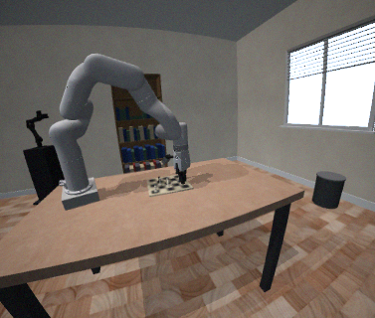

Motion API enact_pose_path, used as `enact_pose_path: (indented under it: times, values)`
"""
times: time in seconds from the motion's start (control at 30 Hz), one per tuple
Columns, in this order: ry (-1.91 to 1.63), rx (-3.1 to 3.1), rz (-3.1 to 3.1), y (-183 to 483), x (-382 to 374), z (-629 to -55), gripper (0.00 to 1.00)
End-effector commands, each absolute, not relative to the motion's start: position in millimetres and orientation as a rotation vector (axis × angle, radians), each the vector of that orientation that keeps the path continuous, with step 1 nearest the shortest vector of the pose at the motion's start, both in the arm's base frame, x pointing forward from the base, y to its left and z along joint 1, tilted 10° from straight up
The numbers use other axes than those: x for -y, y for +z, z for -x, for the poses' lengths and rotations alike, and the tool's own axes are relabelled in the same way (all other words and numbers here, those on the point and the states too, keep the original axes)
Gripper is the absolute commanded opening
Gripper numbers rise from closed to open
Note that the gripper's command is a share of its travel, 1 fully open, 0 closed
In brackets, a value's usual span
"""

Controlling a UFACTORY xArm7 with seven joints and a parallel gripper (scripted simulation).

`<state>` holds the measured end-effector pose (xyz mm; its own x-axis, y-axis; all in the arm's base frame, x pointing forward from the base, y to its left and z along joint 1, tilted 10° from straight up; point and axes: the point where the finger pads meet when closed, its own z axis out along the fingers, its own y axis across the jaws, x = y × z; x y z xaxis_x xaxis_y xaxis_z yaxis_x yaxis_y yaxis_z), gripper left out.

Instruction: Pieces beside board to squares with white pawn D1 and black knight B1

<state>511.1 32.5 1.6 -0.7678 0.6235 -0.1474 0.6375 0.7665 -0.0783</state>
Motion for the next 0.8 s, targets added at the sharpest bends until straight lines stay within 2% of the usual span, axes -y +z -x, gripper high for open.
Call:
enact_pose_path:
  times: [0.0,0.6,0.63,0.7,0.73,0.77]
  values:
    - [-0.184,-2.843,-1.017,3.4,-33.2,-512.7,0.00]
    - [-0.184,-2.843,-1.017,3.4,-33.2,-512.7,0.00]
    - [-0.184,-2.843,-1.017,3.4,-33.2,-512.7,0.07]
    - [-0.184,-2.843,-1.017,3.4,-33.2,-512.7,0.07]
    - [-0.184,-2.843,-1.017,3.4,-33.2,-512.7,0.15]
    - [-0.184,-2.843,-1.017,3.4,-33.2,-512.7,0.15]
